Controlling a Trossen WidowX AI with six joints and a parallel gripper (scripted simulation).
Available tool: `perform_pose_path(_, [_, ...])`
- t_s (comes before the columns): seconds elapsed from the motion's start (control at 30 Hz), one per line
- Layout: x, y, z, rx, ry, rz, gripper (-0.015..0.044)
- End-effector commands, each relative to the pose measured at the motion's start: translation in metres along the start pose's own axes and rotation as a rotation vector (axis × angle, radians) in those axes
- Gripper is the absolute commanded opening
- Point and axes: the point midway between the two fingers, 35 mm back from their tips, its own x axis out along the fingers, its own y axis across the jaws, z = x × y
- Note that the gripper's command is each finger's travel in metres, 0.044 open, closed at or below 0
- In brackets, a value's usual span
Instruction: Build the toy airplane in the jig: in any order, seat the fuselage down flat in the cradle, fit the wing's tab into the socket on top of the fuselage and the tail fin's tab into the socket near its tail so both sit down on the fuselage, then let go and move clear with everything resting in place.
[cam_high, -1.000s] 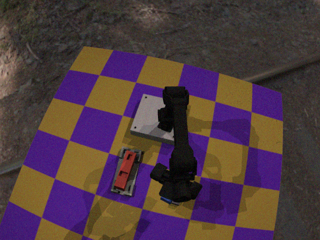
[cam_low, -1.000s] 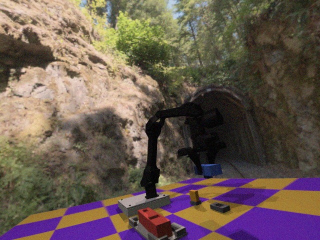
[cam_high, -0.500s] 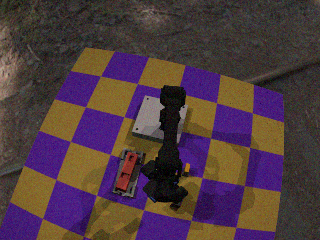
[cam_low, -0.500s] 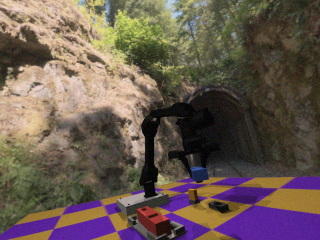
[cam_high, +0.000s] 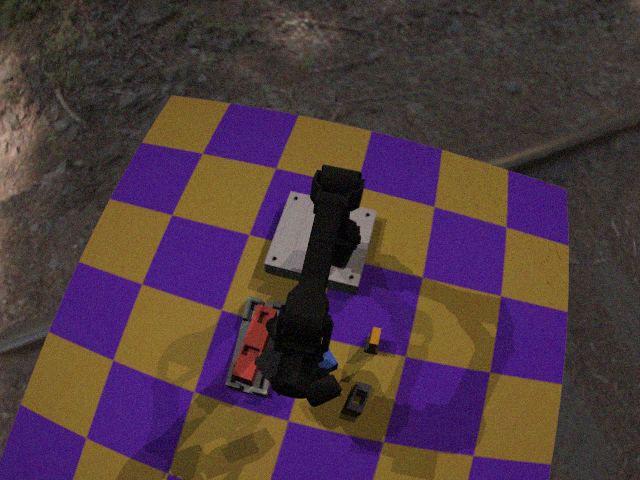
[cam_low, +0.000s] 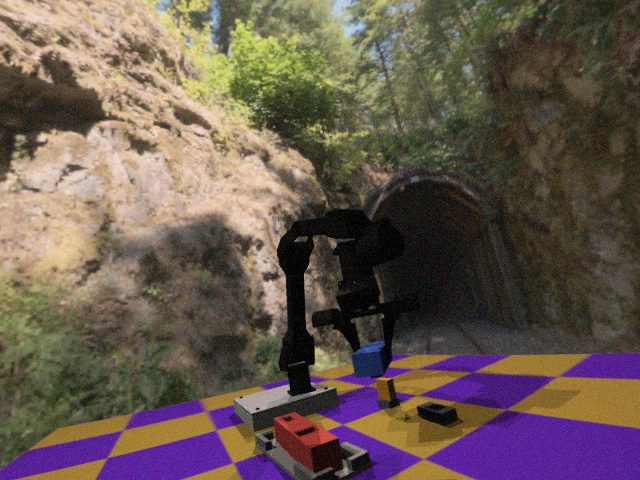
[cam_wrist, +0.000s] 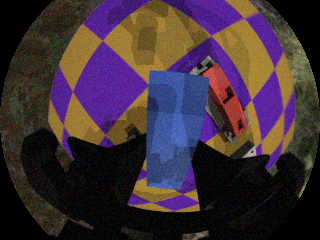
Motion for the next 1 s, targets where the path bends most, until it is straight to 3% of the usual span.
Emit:
perform_pose_path(0.0, [0.002, -0.012, 0.009, 0.080, -0.003, -0.002, 0.0000])
perform_pose_path(0.97, [0.019, -0.091, 0.054, 0.621, -0.013, -0.009, 0.0000])
